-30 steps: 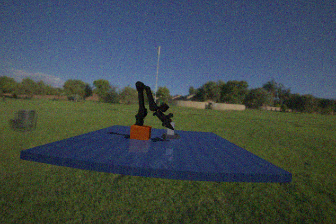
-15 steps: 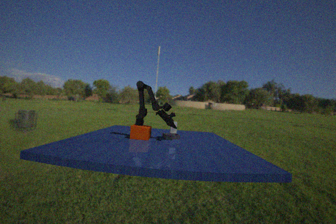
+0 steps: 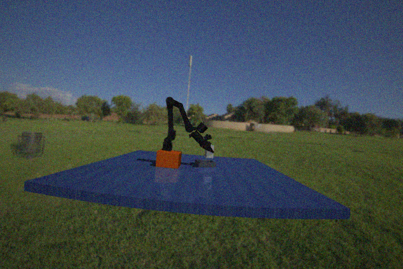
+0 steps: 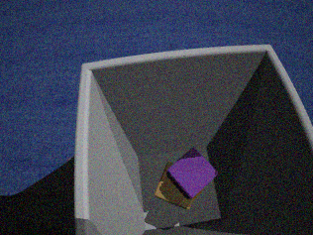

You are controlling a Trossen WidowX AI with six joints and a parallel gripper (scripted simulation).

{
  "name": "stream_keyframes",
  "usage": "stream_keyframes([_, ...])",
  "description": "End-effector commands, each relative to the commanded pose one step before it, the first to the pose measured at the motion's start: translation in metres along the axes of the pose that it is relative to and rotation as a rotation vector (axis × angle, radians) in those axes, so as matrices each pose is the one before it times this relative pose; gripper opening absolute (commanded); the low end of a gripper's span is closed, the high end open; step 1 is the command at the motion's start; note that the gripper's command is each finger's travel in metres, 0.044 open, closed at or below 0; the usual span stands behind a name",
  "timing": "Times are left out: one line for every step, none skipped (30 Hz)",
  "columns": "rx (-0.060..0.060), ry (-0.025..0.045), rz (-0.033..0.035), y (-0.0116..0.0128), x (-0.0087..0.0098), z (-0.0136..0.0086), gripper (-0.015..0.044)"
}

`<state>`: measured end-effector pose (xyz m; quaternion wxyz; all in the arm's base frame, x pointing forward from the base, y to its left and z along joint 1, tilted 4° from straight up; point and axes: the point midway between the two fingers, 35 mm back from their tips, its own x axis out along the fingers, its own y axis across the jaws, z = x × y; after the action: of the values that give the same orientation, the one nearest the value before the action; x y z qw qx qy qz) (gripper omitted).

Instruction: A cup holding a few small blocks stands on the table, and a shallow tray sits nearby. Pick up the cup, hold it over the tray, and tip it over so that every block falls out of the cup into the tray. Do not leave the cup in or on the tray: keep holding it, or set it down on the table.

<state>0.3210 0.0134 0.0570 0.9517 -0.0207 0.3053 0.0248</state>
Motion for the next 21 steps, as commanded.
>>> stream_keyframes([-0.0199,-0.01056,0.02472,0.01436,0.00175,0.0074,0.0])
stream_keyframes([-0.0067,-0.00051,0.00828,0.00427,0.00044,0.001,0.0])
stream_keyframes([-0.0067,-0.00052,0.00828,0.00429,0.00043,0.001,0.0])
stream_keyframes([-0.0067,-0.00054,0.00828,0.0043,0.00042,0.001,0.0])
stream_keyframes([-0.0055,-0.00046,0.00681,0.00355,0.00034,0.00082,0.0])
stream_keyframes([-0.0033,-0.00028,0.00409,0.00214,0.0002,0.00049,0.0])
stream_keyframes([-0.0011,-0.00009,0.00136,0.00071,0.00007,0.00016,0.0])
stream_keyframes([0.0,0.0,0.0,0.0,0.0,0.0,0.0])
stream_keyframes([0.0,0.0,0.0,0.0,0.0,0.0,0.0])
stream_keyframes([0.0036,0.0,0.0,0.0,0.00004,-0.00002,0.0])
stream_keyframes([0.0109,0.0,0.0,0.00001,0.00013,-0.00006,0.0])
stream_keyframes([0.0181,0.0,0.0,0.00001,0.00022,-0.0001,0.0])
stream_keyframes([0.0219,-0.00001,0.0,0.00001,0.00027,-0.00012,0.0])
stream_keyframes([0.0219,-0.00001,0.0,0.00001,0.00026,-0.00012,0.0])
stream_keyframes([0.0219,0.0,0.0,0.00001,0.00026,-0.00012,0.0])
stream_keyframes([0.0219,0.0,0.0,0.00001,0.00026,-0.00012,0.0])
stream_keyframes([0.0219,0.0,0.0,0.0,0.00026,-0.00012,0.0])
stream_keyframes([0.0219,0.0,0.0,0.0,0.00026,-0.00012,0.0])
stream_keyframes([0.0219,0.0,0.0,0.0,0.00026,-0.00012,0.0])
stream_keyframes([0.0219,0.0,0.0,-0.00001,0.00026,-0.00013,0.0])
stream_keyframes([0.0219,0.0,0.0,-0.00001,0.00026,-0.00013,0.0])
